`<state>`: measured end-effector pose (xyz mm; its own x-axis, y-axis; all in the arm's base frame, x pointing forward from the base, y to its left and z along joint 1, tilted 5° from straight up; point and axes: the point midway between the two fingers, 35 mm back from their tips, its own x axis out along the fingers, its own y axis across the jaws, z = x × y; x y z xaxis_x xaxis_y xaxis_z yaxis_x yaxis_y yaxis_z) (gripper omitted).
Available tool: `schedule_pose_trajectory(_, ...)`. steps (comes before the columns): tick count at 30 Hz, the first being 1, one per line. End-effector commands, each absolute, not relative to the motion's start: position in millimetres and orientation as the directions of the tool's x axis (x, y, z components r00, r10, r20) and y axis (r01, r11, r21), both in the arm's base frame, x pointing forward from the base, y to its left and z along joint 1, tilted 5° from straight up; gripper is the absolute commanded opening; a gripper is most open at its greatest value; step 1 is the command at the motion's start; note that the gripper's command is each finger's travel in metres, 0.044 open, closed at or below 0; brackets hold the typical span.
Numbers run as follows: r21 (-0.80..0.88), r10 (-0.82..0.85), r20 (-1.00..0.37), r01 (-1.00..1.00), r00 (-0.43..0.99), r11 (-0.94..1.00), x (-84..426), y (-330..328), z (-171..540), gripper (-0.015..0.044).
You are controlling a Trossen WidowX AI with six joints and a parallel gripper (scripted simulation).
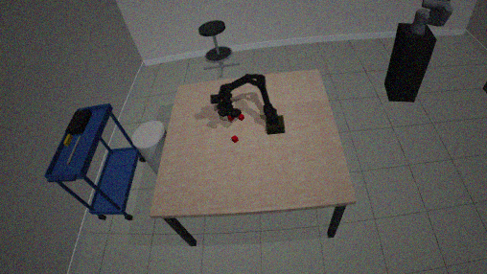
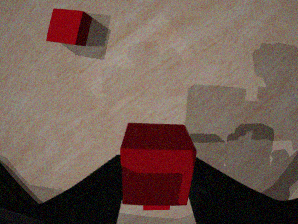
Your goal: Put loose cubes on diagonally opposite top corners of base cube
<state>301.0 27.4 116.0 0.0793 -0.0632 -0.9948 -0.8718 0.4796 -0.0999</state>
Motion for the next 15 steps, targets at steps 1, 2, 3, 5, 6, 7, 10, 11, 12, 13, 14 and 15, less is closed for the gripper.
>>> schedule_pose_trajectory(1,-0.100,-0.064,-0.995,-0.869,0.079,0.484,298.8,27.6,123.2,0.0105)
schedule_pose_trajectory(2,-0.100,-0.064,-0.995,-0.869,0.079,0.484,298.7,27.6,123.4,0.0105)
schedule_pose_trajectory(3,-0.100,-0.064,-0.995,-0.867,0.079,0.488,298.8,28.0,123.2,0.0105)
schedule_pose_trajectory(5,-0.100,-0.063,-0.995,-0.851,0.079,0.516,299.4,31.9,121.5,0.0105)
schedule_pose_trajectory(6,-0.100,-0.063,-0.995,-0.838,0.079,0.536,299.8,34.7,120.2,0.0105)
schedule_pose_trajectory(7,-0.100,-0.063,-0.995,-0.825,0.079,0.557,300.2,37.6,118.8,0.0105)
schedule_pose_trajectory(10,-0.100,-0.062,-0.995,-0.781,0.078,0.616,301.1,46.3,114.9,0.0105)
schedule_pose_trajectory(11,-0.099,-0.061,-0.995,-0.766,0.078,0.635,301.3,49.2,113.5,0.0105)
schedule_pose_trajectory(12,-0.099,-0.061,-0.995,-0.750,0.078,0.654,301.5,52.2,112.2,0.0105)
schedule_pose_trajectory(13,-0.099,-0.061,-0.995,-0.734,0.078,0.672,301.7,55.1,110.9,0.0105)
schedule_pose_trajectory(14,-0.098,-0.060,-0.995,-0.717,0.078,0.690,301.8,58.0,109.5,0.0105)
schedule_pose_trajectory(15,-0.098,-0.060,-0.995,-0.700,0.078,0.707,301.9,61.0,108.2,0.0105)
